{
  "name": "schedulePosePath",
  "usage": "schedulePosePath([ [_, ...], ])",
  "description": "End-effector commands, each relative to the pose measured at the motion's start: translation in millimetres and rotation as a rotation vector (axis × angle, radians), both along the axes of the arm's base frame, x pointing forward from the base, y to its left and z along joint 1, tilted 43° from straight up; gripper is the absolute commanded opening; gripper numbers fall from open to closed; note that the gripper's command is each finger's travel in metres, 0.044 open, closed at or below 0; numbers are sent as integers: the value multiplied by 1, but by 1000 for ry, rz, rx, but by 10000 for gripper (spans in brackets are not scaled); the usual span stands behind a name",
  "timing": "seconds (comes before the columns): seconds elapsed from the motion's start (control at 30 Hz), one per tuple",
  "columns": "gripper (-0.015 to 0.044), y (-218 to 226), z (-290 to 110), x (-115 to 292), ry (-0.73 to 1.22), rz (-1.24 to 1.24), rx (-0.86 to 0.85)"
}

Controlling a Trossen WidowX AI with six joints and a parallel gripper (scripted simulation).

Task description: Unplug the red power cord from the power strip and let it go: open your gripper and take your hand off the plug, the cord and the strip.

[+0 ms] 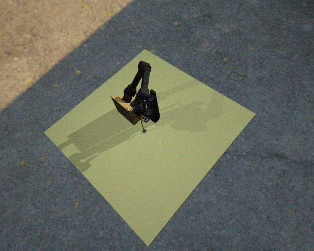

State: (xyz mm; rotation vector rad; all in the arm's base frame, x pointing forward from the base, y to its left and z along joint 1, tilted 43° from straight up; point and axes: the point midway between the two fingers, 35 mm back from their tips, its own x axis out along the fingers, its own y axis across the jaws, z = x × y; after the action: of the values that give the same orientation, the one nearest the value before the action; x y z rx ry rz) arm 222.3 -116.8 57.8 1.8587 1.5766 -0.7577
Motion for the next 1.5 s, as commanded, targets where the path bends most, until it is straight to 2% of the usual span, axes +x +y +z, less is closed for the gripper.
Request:
schedulePosePath([
  [0.0,160,6,5,-1,1,-5,5],
  [0.57,160,16,-2,1,0,-5,5],
  [0.7,55,14,-1,1,0,1,1],
  [0.97,2,14,-1,1,0,1,1],
  [1.47,0,-1,-13,2,0,-1,0],
])
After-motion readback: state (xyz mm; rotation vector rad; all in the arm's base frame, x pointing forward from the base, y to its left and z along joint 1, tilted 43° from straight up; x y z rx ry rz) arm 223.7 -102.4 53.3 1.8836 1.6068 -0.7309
